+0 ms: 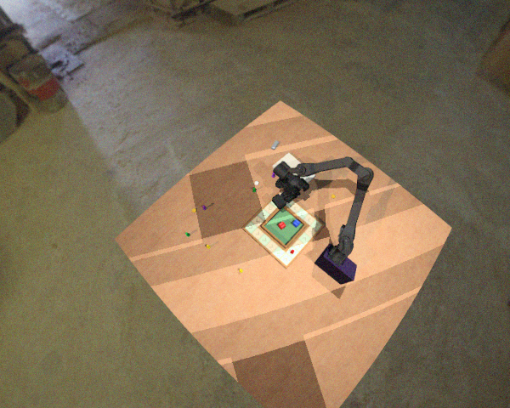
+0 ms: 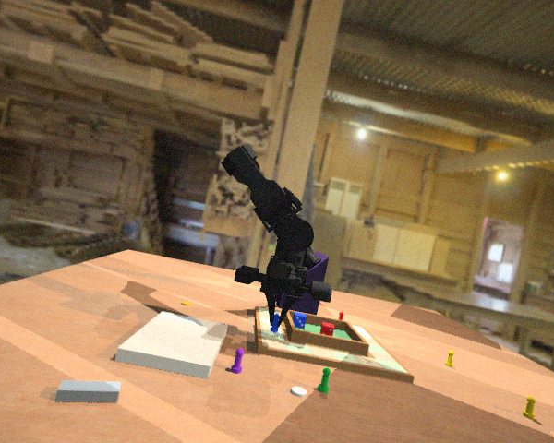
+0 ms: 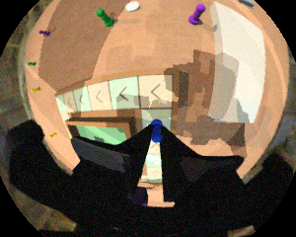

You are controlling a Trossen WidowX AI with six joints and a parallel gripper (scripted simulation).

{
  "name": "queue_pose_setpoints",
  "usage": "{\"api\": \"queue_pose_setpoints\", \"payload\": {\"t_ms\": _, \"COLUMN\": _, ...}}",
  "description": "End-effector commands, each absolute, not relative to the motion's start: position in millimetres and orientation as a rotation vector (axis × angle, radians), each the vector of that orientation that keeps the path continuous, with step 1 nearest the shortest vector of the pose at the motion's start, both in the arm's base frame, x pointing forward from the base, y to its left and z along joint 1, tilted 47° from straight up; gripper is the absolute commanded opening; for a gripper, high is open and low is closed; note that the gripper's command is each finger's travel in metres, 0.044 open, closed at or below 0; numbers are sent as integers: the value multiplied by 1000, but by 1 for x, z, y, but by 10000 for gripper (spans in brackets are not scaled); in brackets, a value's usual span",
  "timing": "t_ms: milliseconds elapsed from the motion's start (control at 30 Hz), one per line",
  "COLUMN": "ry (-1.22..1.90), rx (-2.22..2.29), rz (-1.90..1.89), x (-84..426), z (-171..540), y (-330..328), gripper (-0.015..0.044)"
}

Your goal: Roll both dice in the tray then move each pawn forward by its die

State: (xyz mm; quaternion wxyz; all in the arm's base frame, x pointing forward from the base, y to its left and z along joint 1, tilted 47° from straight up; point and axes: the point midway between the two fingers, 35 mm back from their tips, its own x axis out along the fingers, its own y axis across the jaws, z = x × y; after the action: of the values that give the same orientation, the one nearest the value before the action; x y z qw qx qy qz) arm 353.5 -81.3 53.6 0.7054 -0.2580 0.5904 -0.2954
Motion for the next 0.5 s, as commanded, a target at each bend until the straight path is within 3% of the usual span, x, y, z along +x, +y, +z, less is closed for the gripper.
{"api": "queue_pose_setpoints", "payload": {"t_ms": 0, "ry": 1320, "rx": -582, "rz": -658, "x": 353, "z": 49, "y": -87, "gripper": 0}}
{"api": "queue_pose_setpoints", "payload": {"t_ms": 133, "ry": 1319, "rx": -583, "rz": -658, "x": 353, "z": 45, "y": -90, "gripper": 0}}
{"api": "queue_pose_setpoints", "payload": {"t_ms": 467, "ry": 1312, "rx": -574, "rz": -659, "x": 354, "z": 51, "y": -85, "gripper": 263}}
